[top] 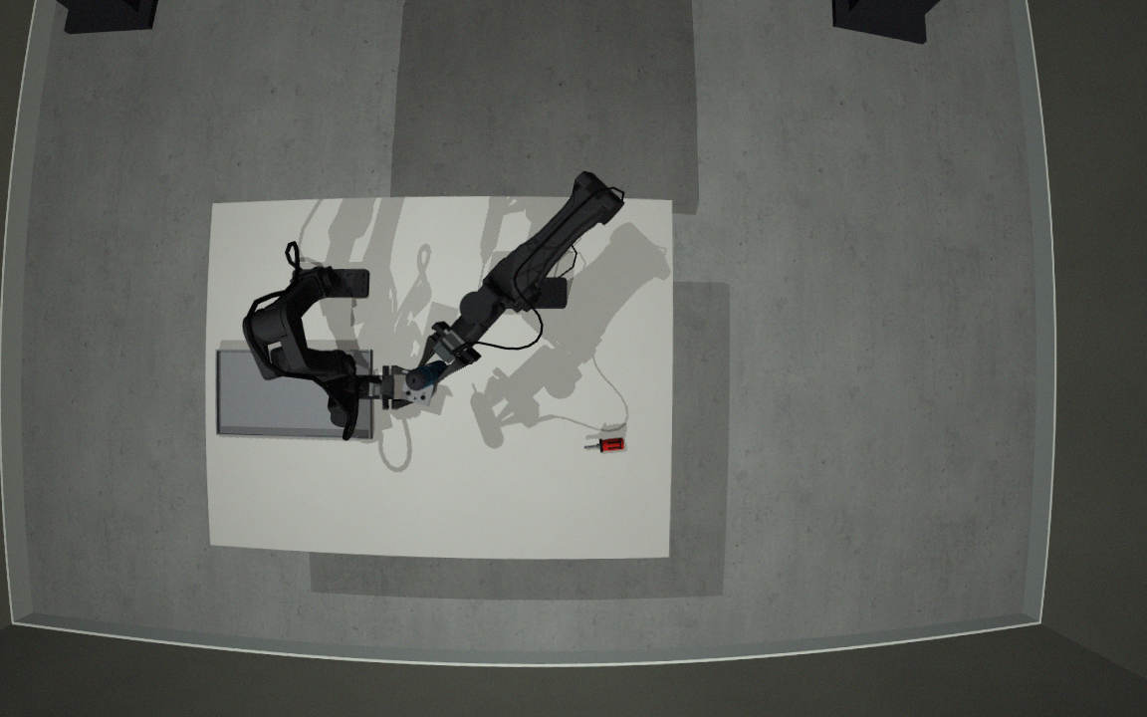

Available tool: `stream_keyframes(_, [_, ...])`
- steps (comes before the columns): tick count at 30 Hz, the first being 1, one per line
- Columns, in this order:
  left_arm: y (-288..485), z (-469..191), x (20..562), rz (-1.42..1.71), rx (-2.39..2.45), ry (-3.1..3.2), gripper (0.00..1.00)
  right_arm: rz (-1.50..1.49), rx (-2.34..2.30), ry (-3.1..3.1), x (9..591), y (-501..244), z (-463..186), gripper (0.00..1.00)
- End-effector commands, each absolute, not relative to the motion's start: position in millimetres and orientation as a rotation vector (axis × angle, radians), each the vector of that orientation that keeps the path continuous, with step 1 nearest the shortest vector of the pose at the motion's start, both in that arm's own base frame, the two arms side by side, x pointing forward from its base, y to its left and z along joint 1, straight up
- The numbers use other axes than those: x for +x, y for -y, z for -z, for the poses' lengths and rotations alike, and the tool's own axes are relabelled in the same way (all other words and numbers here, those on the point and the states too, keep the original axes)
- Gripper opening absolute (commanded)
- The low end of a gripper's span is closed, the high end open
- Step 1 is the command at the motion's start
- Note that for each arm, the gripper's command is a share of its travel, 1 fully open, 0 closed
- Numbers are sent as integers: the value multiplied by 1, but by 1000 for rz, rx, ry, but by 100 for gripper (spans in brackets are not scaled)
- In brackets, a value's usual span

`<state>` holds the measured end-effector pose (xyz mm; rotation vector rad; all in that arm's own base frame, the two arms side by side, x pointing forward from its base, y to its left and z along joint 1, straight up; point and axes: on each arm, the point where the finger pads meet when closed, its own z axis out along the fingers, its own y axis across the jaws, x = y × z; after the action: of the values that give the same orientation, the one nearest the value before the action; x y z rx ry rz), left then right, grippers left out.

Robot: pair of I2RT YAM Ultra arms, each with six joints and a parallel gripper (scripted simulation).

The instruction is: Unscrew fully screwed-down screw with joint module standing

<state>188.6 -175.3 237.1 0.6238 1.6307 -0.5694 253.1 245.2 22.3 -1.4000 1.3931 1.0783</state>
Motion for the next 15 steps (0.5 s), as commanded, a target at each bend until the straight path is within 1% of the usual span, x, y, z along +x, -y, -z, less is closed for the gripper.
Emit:
stream_keyframes(1, [182,-287,188,598,594,-1461,42,-1080,-1404,-1378,253,-246,-25,59])
stream_keyframes(15, [182,-303,188,606,582,-1421,42,-1080,-1404,-1378,253,-246,-25,59])
